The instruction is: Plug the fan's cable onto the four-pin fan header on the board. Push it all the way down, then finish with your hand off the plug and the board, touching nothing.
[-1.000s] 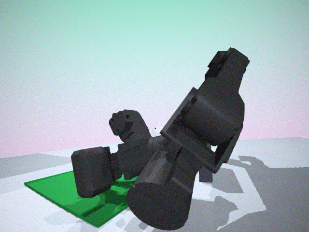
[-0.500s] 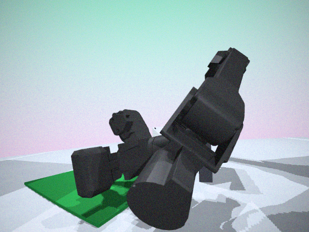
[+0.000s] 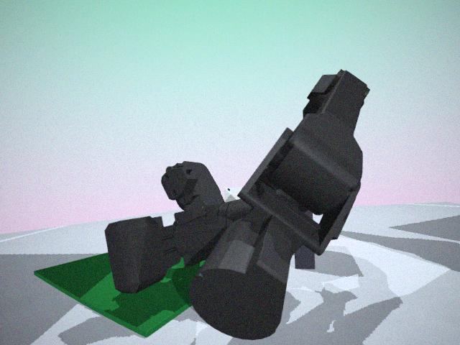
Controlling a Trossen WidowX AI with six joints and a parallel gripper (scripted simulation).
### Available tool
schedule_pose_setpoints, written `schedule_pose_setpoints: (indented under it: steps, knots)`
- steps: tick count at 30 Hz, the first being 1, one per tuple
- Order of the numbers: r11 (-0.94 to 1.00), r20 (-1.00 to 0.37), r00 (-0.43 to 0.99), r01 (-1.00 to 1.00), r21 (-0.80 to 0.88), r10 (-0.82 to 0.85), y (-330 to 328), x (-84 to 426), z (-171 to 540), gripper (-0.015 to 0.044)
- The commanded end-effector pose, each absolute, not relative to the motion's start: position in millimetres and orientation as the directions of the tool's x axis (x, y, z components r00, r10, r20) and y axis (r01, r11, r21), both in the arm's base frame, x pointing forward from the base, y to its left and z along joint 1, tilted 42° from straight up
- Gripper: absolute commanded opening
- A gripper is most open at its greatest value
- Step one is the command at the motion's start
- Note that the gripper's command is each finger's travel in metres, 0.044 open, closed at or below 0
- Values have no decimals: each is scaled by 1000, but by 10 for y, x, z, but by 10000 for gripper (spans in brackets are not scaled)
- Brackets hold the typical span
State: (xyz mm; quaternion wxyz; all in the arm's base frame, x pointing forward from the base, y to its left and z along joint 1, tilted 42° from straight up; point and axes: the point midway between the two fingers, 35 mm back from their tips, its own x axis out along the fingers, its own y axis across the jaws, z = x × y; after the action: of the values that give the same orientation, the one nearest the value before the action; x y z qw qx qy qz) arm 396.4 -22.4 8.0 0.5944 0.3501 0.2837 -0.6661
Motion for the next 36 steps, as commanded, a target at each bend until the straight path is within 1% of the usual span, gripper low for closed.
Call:
schedule_pose_setpoints:
  steps: [1,10,15,16,36]
  knots:
    - [-132,-804,-48,991,38,-593,-224,3964,82,0]
    - [-132,-804,-48,991,38,-593,-224,3964,82,0]
    - [-132,-804,-48,990,38,-593,-224,3964,80,131]
    - [-132,-804,-48,990,38,-593,-224,3964,80,140]
    - [-132,-804,-48,990,38,-593,-224,3964,80,140]
